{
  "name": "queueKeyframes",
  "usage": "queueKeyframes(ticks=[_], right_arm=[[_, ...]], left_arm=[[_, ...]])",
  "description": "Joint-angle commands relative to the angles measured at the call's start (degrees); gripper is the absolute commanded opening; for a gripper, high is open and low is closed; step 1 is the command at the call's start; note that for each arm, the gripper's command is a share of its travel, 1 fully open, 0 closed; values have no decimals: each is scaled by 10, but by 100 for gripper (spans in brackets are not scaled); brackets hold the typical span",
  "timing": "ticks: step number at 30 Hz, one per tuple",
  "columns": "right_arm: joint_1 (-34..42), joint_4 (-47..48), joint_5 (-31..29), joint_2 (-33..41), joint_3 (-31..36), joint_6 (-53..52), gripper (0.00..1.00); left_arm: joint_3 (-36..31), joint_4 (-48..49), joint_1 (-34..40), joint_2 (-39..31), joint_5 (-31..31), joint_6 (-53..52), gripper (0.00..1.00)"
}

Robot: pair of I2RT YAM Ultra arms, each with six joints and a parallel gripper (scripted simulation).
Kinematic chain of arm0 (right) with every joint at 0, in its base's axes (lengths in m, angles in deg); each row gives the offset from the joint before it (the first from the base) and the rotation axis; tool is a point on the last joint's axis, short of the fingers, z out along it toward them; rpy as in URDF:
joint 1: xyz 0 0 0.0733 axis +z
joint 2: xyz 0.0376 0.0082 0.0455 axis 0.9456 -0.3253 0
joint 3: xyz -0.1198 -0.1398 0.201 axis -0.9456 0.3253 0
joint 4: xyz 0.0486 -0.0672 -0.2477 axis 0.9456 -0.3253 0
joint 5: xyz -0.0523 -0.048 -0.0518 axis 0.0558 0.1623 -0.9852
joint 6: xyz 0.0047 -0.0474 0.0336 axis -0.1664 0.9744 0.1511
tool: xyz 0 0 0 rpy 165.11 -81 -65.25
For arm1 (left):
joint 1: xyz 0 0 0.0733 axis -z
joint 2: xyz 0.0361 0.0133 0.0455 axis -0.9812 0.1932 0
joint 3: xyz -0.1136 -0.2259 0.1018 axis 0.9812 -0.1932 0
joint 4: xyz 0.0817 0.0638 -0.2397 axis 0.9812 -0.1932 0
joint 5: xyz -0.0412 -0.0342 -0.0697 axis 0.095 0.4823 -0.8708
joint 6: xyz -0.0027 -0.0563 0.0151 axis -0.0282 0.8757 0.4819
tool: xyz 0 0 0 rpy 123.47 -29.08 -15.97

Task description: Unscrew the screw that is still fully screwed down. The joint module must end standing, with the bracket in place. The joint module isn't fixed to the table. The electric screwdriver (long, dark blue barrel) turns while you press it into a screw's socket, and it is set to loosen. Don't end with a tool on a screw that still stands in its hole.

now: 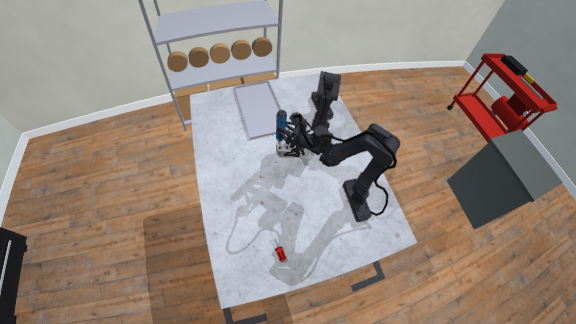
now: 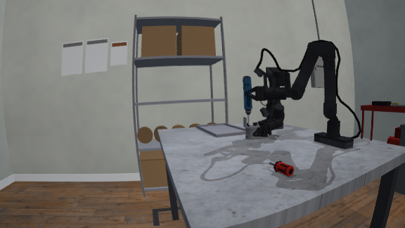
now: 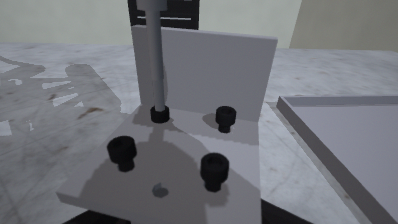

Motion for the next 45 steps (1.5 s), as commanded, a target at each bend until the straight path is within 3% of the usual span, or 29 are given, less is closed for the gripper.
queueKeyframes(ticks=[1, 45], right_arm=[[0, 1, 0, 3, -1, -1, 59], [0, 1, 0, 3, -1, -1, 59]], left_arm=[[-3, 45, -1, -8, -1, 1, 42], [-8, 59, -1, 5, -1, 1, 42]])
